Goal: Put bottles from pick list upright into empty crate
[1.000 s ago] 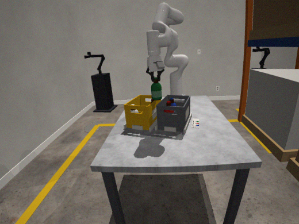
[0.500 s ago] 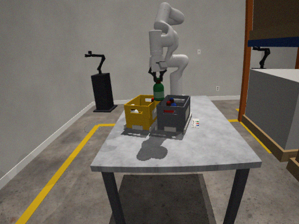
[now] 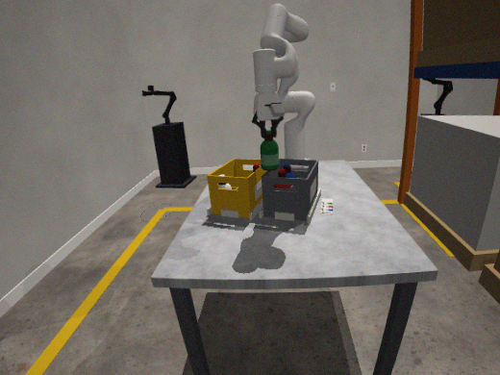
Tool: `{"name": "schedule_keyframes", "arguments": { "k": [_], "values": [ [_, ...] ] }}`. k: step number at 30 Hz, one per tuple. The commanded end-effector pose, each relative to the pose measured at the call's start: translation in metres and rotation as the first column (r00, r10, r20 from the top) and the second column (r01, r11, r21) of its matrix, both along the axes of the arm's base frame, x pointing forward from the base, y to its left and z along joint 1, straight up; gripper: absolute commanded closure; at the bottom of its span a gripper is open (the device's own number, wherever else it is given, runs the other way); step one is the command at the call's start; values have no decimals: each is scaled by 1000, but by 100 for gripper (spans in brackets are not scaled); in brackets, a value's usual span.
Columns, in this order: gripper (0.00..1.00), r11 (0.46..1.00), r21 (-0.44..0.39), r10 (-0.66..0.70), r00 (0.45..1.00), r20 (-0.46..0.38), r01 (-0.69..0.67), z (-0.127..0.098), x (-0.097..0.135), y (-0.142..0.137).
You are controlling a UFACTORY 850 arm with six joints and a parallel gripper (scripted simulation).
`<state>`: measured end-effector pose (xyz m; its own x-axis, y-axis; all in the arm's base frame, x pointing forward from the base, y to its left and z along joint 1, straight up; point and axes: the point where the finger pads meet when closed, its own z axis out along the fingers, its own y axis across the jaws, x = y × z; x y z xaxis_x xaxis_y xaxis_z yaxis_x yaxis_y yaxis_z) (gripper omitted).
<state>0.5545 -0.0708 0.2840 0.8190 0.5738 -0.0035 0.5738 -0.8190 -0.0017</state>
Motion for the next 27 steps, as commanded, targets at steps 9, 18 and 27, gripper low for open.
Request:
{"name": "schedule_keyframes", "arguments": {
  "k": [9,18,27],
  "values": [
    [100,1000,0,0,1000,2,0,1,16,17],
    [100,1000,0,0,1000,2,0,1,28,28],
    [100,1000,0,0,1000,2,0,1,28,29]
  ]
}}
